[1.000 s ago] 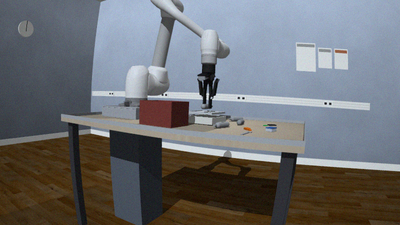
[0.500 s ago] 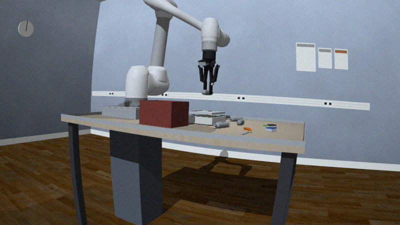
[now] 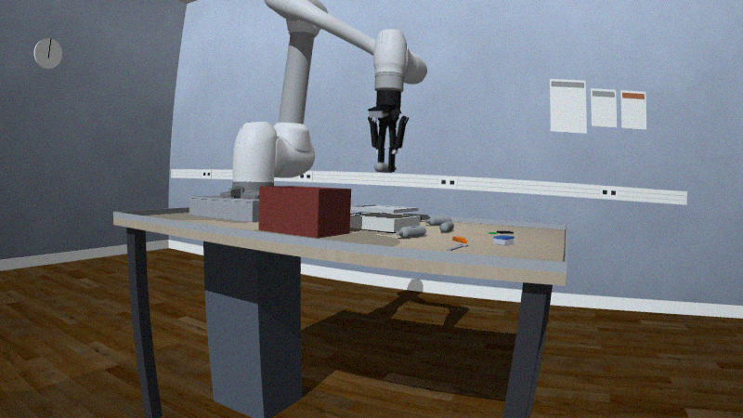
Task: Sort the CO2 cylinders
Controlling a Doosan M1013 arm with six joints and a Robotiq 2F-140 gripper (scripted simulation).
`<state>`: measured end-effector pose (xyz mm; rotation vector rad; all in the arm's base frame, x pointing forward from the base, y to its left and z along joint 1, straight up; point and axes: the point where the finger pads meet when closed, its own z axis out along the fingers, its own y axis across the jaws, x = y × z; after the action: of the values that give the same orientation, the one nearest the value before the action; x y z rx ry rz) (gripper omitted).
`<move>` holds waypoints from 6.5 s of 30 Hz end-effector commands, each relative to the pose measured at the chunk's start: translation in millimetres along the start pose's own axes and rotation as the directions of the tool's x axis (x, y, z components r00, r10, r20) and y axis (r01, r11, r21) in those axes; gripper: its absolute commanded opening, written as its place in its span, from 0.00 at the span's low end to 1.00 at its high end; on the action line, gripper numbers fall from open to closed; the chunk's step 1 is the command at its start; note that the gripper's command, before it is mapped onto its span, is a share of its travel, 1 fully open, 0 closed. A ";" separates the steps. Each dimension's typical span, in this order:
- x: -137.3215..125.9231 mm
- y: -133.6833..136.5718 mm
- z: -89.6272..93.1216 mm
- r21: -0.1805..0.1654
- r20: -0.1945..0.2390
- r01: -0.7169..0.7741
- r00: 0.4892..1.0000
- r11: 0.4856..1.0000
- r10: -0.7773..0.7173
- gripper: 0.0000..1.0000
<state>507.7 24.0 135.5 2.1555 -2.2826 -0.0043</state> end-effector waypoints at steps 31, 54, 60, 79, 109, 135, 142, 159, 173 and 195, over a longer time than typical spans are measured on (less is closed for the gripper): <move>-215.9 166.9 11.5 0.001 0.001 0.166 0.986 0.986 -0.166 0.10; -215.9 166.8 136.1 0.001 0.001 0.166 0.986 0.986 -0.166 0.10; -215.9 166.8 157.0 0.001 0.001 0.166 0.986 0.986 -0.166 0.10; -215.9 166.8 164.6 0.001 0.001 0.166 0.986 0.986 -0.166 0.39; -215.9 166.8 164.6 0.001 0.001 0.166 0.986 0.986 -0.166 0.39; -215.9 166.8 41.9 0.001 0.001 0.166 0.986 0.986 -0.166 0.39; -215.9 166.8 1.3 0.001 0.001 0.166 0.986 0.986 -0.166 0.39; -163.1 -20.4 -8.1 0.001 0.000 0.125 0.992 0.992 -0.125 0.39; -94.1 -172.7 10.3 0.001 0.000 0.123 0.992 0.992 -0.123 0.39; -94.1 -172.9 132.8 0.001 0.000 0.123 0.992 0.992 -0.123 0.39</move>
<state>684.4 107.9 10.7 2.2916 -2.1457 -0.0049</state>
